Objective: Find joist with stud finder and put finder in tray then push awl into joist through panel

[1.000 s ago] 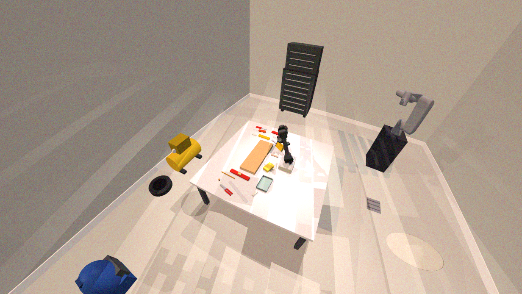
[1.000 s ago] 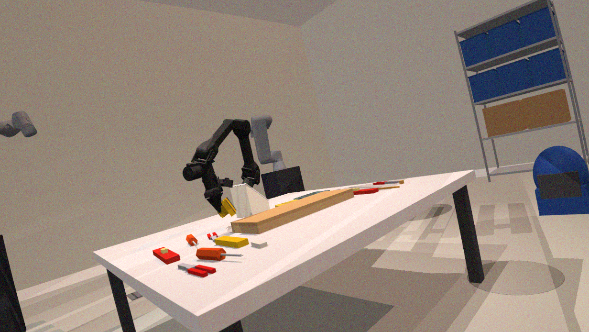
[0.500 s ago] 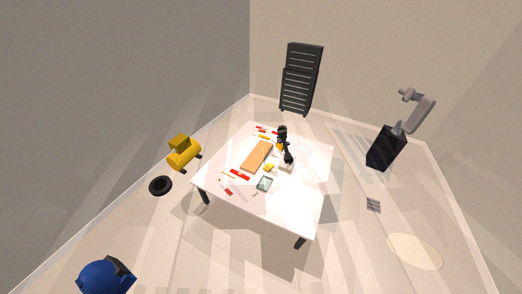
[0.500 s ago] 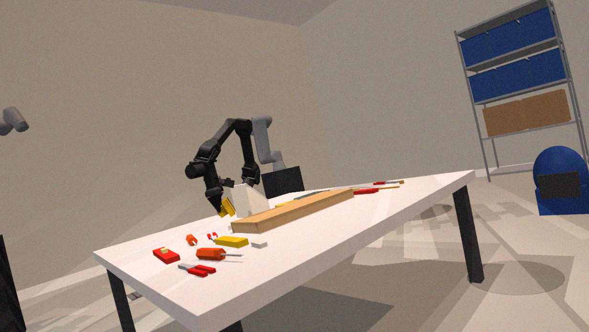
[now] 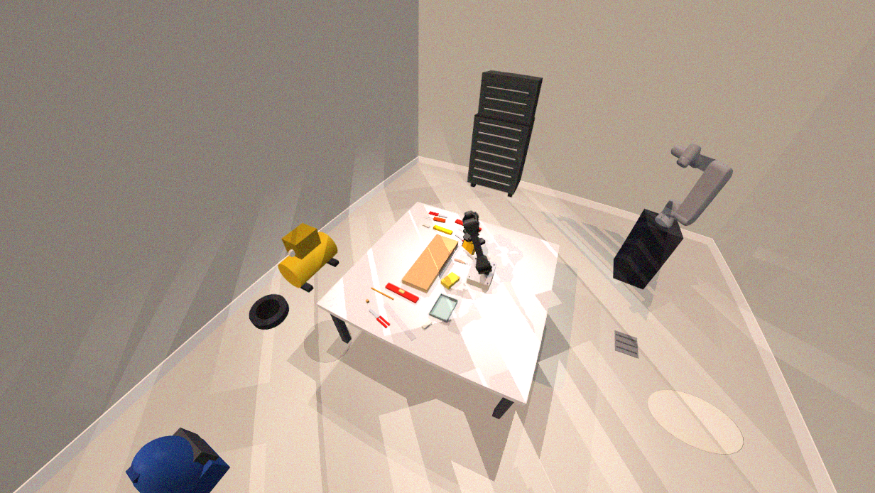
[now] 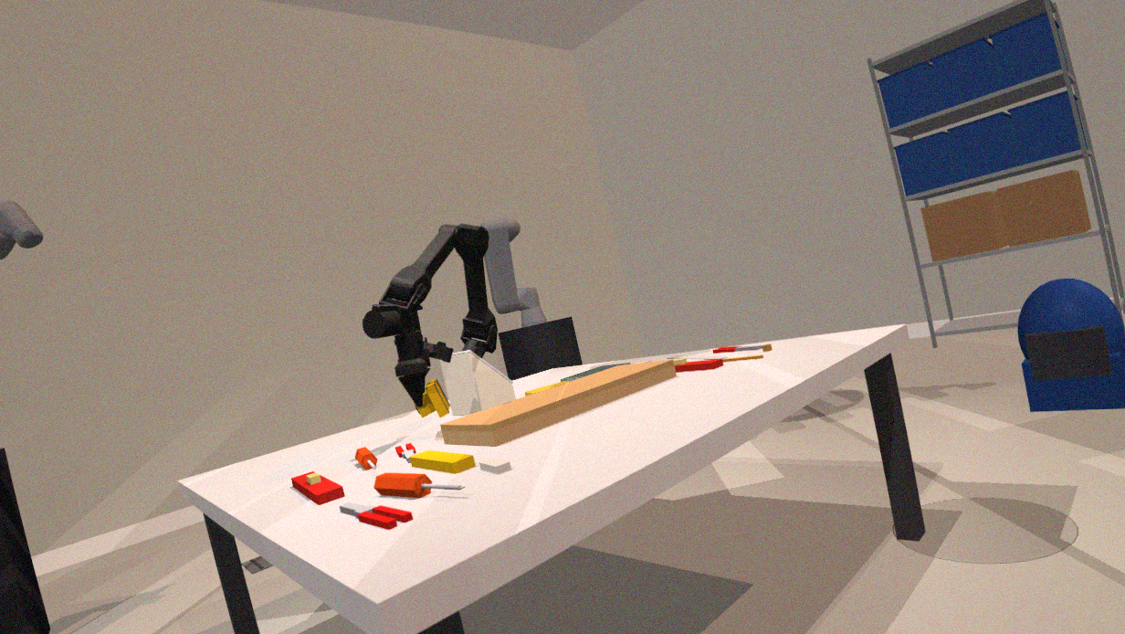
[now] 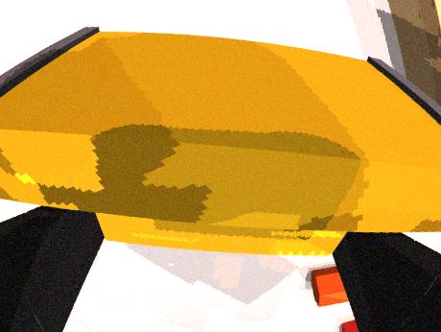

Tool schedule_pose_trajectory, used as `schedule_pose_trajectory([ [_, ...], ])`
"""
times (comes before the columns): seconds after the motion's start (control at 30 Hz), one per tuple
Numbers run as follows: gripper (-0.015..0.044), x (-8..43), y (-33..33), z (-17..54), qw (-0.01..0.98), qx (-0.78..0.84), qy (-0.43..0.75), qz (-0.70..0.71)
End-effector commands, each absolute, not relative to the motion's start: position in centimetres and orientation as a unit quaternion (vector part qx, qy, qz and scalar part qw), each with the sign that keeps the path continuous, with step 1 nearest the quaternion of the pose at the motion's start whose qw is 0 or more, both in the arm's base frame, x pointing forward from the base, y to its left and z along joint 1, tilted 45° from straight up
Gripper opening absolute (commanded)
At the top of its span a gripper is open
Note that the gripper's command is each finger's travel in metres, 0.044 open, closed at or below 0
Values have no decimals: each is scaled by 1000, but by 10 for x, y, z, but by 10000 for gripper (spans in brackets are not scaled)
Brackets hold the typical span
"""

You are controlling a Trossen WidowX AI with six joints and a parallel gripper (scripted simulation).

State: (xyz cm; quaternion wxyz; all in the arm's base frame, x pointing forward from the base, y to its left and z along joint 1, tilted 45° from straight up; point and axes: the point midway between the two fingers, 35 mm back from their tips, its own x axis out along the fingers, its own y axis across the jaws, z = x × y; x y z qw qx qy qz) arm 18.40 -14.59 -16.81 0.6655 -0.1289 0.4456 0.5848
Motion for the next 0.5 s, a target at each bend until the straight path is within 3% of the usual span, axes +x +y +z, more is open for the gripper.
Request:
schedule_pose_trajectory([
  [0.0,0,185,-146,-166,659,-138,456,582],
  [0.47,0,186,-143,-165,631,-170,494,573],
])
